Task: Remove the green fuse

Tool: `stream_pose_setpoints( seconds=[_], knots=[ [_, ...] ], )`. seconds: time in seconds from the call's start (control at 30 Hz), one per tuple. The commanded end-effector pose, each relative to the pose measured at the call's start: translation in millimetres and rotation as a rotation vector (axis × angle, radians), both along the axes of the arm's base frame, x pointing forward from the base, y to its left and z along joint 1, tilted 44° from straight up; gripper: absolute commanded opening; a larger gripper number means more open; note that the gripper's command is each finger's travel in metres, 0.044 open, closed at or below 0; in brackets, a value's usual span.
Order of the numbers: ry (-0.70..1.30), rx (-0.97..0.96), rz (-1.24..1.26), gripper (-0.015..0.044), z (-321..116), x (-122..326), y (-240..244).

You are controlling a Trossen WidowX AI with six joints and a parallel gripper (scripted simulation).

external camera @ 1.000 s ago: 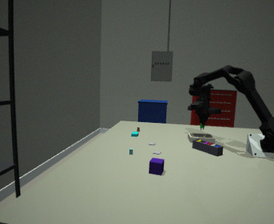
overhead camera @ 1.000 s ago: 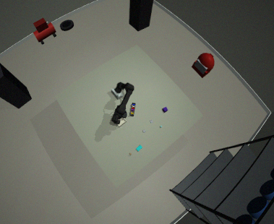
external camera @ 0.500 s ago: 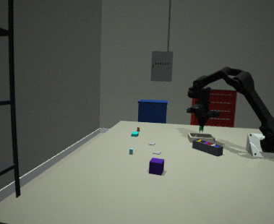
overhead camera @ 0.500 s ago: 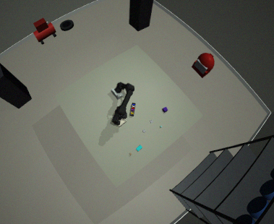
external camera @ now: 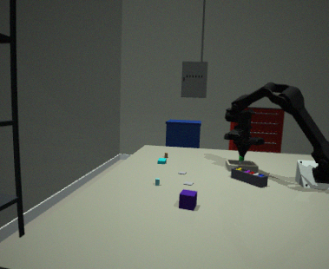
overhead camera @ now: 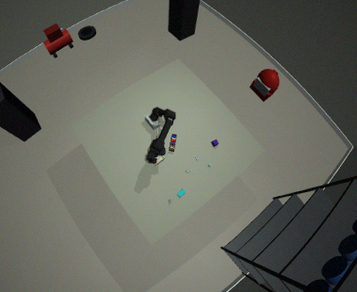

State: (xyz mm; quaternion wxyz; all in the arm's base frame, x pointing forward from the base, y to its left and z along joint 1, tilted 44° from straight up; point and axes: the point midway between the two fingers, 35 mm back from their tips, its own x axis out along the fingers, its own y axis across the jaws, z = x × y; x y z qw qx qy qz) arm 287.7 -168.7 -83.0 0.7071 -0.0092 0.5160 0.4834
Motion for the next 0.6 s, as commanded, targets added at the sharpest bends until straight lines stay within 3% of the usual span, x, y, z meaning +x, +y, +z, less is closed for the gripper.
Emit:
stream_pose_setpoints(
  seconds=[0.0,0.3,0.57],
  knots=[
    [0.0,0.0,0.0,0.0105,0.3,0.2,-0.4],
    [0.0,0.0,0.0,0.033,1.8,0.2,-1.8],
    [0.003,0.004,-0.005,0.033,27.5,-1.1,-24.9]
  ],
)
